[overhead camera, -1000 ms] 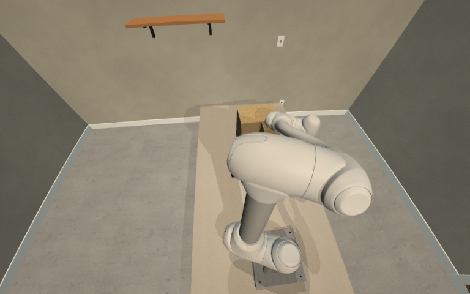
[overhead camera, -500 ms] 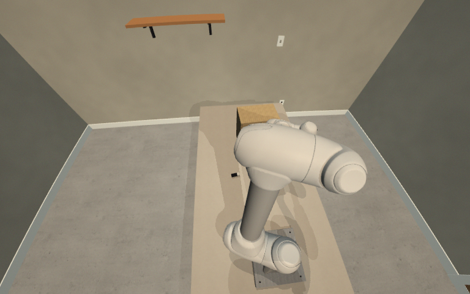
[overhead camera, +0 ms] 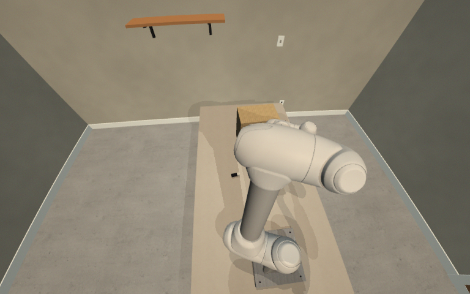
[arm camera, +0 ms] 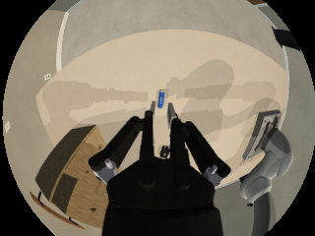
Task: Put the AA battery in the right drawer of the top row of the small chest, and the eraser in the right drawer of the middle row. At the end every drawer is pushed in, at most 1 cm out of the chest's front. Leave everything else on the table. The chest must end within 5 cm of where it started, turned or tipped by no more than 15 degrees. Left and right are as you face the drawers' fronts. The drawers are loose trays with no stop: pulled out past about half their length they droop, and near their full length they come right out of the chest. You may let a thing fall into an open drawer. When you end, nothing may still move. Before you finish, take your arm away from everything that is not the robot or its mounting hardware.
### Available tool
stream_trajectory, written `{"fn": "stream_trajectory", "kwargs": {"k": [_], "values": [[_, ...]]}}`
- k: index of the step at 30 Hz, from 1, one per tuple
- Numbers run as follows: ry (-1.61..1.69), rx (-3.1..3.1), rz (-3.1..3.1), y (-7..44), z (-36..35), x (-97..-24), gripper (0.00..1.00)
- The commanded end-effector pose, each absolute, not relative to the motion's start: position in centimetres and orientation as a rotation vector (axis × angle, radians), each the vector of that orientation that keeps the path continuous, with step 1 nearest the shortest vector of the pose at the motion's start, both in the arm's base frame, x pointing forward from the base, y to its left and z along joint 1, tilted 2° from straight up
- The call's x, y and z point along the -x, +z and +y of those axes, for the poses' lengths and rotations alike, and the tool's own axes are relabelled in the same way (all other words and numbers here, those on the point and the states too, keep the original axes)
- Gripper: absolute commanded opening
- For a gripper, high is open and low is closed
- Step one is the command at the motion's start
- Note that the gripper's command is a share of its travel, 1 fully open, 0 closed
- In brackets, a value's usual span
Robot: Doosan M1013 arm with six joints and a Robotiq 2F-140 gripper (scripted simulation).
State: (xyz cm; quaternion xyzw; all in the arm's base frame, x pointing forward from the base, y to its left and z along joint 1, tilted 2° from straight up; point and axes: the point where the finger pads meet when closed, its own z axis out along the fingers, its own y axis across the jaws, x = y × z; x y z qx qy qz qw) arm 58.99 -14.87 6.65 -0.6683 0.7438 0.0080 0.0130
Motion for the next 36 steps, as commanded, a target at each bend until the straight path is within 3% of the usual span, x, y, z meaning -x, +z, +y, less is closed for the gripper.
{"fn": "stream_trajectory", "kwargs": {"k": [1, 36], "values": [[0.025, 2.082, 2.317, 6.6, -14.9, -59.0, 0.17], [0.025, 2.082, 2.318, 1.5, -14.7, -59.1, 0.17]]}}
